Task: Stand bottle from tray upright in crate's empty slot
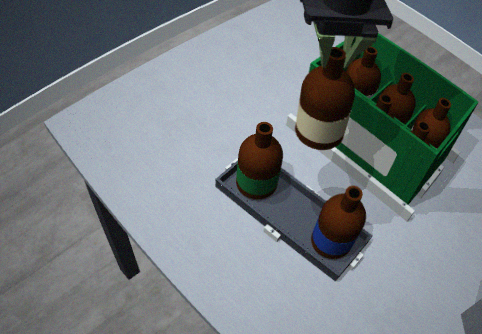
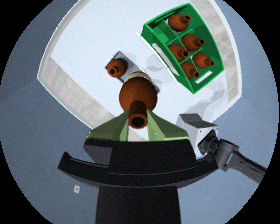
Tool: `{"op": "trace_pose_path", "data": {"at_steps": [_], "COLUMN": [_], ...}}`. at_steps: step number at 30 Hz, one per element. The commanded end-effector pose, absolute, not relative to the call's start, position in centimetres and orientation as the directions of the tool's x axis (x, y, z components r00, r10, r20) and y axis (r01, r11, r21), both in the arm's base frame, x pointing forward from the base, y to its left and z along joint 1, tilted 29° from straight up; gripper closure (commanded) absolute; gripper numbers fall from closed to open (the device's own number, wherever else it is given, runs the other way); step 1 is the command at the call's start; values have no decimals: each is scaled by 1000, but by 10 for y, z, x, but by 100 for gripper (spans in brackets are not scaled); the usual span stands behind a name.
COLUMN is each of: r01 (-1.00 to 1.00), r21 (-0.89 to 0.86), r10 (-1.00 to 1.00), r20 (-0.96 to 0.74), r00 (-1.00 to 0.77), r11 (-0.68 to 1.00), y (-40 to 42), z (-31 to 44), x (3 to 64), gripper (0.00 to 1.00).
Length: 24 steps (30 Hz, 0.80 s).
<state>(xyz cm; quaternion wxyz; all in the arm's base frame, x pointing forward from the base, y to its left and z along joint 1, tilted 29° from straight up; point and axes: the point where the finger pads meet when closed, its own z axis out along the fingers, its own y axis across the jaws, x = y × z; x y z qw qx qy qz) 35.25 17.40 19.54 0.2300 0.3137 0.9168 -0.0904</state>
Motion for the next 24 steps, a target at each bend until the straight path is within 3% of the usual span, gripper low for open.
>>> {"op": "trace_pose_path", "data": {"at_steps": [1,24], "r01": [605,604], "r21": [58,58], "r10": [549,546], "r20": [-496,-503], "r00": [-673,-670], "r11": [794,794], "y": [177,141], "z": [237,256], "x": [364,378], "gripper": [100,100]}}
